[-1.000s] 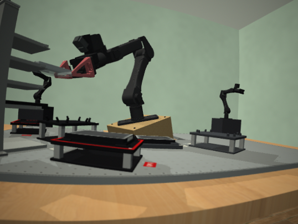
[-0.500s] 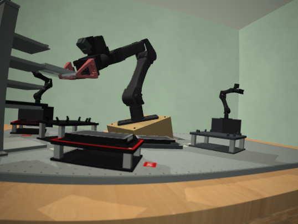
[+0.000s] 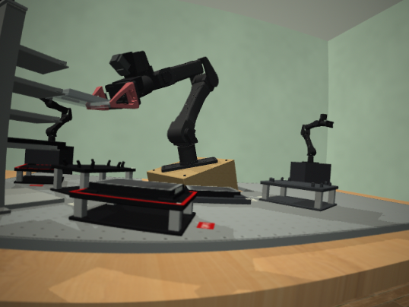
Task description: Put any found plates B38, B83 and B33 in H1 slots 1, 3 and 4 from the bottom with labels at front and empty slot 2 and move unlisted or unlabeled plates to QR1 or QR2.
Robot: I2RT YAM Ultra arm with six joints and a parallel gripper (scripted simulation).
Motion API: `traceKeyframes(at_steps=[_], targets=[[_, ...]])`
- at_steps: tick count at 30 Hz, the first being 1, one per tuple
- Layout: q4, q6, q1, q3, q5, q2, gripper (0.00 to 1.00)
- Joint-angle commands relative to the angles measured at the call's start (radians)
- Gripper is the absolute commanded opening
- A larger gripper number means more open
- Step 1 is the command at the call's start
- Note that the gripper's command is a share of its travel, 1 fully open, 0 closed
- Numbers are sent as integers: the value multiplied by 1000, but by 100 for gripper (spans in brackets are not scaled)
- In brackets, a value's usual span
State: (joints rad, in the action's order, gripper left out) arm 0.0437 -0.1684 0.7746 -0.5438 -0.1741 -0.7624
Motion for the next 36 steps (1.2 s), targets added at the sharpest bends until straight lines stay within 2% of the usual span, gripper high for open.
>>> traceKeyframes(at_steps=[1,29,36], targets=[[9,-3,7,0,-11,24,86],[132,-23,82,64,-83,206,86],[153,-26,94,67,-95,229,86]])
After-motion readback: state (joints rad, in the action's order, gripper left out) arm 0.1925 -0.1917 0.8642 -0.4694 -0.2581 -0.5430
